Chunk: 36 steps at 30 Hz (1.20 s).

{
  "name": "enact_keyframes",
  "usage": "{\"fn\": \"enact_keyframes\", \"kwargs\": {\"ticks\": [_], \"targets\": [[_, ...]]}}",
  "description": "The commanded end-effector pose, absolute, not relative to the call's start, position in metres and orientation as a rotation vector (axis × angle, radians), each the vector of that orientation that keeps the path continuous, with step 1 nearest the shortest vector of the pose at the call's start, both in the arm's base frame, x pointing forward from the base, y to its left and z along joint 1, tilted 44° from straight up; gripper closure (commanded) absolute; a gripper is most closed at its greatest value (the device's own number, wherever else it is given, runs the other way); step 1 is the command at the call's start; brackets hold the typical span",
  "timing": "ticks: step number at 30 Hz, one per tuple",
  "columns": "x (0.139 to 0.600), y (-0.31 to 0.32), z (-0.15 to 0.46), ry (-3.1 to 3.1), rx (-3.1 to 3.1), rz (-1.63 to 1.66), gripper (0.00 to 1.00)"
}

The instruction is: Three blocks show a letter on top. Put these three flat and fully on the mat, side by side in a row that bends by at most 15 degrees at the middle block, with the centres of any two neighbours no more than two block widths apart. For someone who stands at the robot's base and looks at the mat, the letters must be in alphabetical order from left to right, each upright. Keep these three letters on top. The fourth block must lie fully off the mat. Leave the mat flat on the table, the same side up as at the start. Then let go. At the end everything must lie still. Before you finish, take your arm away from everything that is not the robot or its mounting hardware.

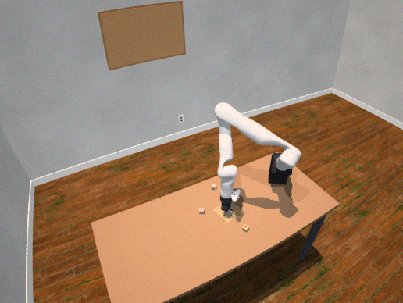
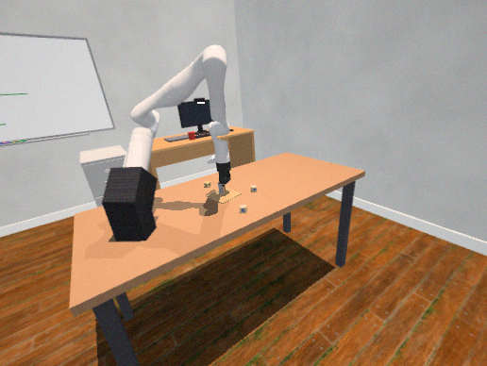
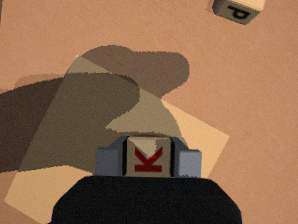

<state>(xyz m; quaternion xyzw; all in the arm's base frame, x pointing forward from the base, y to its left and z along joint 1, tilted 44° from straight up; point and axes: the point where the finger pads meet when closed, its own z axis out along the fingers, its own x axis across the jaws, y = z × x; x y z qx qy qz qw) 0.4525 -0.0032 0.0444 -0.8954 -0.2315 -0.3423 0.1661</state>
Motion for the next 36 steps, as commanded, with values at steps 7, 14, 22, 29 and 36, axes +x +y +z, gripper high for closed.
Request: {"fn": "enact_keyframes", "kwargs": {"ticks": [7,14,22,29,36], "targets": [[0.455,-0.006,0.043,-0.645,-2.557,-0.972,0.43],[0.454,-0.006,0.043,-0.645,-2.557,-0.972,0.43],[0.449,-0.006,0.046,-0.649,-2.555,-0.968,0.43],[0.445,-0.010,0.052,-0.648,-2.555,-0.968,0.43],[0.439,-0.014,0.059,-0.633,-2.555,-0.961,0.43]]}}
